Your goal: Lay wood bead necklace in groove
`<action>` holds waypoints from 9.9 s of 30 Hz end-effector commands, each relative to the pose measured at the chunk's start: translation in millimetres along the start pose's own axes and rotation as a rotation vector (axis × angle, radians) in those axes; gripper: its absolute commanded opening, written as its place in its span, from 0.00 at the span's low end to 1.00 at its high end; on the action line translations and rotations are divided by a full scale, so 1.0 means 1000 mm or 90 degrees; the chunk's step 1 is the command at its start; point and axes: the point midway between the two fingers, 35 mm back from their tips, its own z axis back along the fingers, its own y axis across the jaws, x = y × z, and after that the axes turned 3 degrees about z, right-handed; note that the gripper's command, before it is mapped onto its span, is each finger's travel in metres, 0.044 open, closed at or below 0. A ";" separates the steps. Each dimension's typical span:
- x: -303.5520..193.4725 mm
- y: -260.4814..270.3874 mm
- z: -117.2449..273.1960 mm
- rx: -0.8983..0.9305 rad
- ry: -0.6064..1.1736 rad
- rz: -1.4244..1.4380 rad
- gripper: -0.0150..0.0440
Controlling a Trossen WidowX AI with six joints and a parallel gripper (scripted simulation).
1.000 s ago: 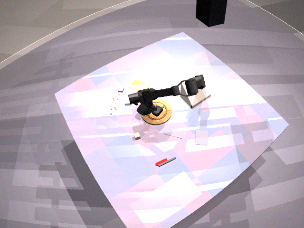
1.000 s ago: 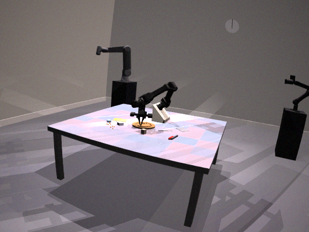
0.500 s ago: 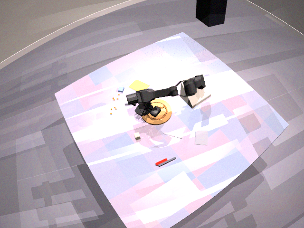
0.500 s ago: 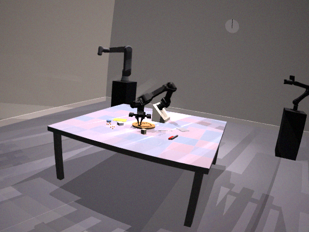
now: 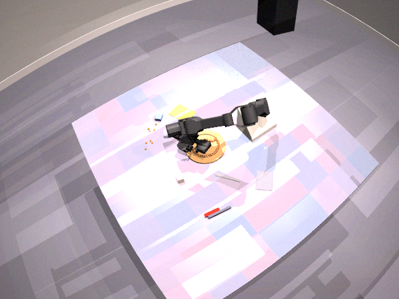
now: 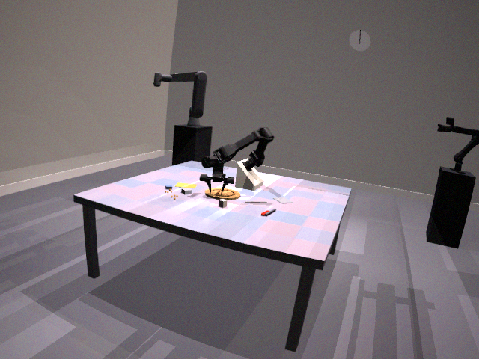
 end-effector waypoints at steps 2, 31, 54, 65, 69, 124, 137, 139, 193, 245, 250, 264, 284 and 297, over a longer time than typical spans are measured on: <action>-0.001 0.000 0.004 0.002 0.001 -0.002 0.92; -0.006 0.002 0.021 0.002 0.003 -0.108 0.82; -0.010 0.002 0.022 -0.001 -0.002 -0.207 0.46; -0.011 0.004 0.004 0.002 0.001 -0.211 0.46; -0.012 0.004 -0.002 0.003 0.003 -0.212 0.46; -0.012 0.004 0.003 0.002 0.002 -0.211 0.25; -0.010 -0.010 0.005 0.002 0.003 -0.212 0.25; -0.010 -0.010 0.005 0.002 0.003 -0.212 0.25; -0.010 -0.009 0.005 0.002 0.003 -0.212 1.00; -0.017 -0.004 -0.001 -0.001 0.001 -0.188 0.41; -0.017 -0.004 -0.001 -0.001 0.001 -0.188 0.25; -0.017 -0.004 -0.001 -0.001 0.001 -0.188 0.25; -0.017 -0.004 -0.001 -0.001 0.001 -0.188 0.25; -0.018 -0.003 0.005 0.003 0.003 -0.192 0.25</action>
